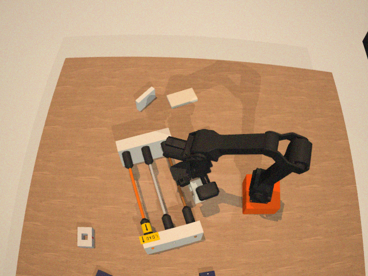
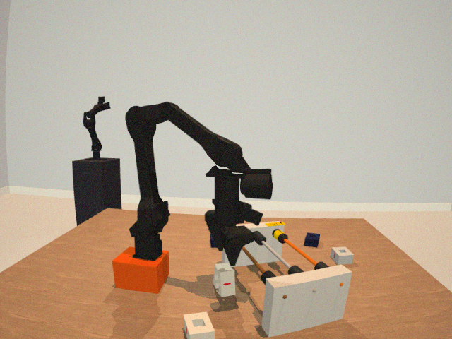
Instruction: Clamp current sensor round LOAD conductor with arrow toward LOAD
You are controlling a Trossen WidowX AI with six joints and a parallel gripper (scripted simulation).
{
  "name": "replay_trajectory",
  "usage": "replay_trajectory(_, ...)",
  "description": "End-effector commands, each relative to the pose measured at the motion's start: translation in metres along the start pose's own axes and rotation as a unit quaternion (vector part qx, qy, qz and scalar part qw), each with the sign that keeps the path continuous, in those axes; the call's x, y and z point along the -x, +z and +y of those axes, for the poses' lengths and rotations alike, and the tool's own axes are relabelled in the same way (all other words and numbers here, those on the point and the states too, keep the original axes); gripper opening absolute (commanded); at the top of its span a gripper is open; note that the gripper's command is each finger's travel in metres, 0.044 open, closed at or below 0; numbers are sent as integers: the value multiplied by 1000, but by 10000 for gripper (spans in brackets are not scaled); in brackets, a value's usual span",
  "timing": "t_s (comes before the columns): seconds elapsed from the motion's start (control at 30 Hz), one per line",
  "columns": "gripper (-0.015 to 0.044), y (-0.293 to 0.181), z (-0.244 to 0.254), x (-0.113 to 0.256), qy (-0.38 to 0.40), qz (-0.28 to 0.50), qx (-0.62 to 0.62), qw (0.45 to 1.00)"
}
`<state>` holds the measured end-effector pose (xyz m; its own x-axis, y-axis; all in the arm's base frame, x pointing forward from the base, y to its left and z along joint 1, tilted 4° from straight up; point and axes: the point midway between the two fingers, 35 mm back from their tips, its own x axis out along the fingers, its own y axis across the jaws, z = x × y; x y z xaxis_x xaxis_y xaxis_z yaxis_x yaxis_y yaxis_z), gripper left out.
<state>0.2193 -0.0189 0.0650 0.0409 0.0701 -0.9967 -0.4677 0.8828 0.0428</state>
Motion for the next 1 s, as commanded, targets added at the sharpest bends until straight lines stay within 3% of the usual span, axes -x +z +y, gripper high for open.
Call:
replay_trajectory(0.0, 440, -3, 2, -10, 5, 8, -1, 1000)
replay_trajectory(0.87, 440, -6, 3, -43, 5, 8, -1, 1000)
replay_trajectory(0.97, 361, -3, 2, -39, 2, 2, 1, 1000)
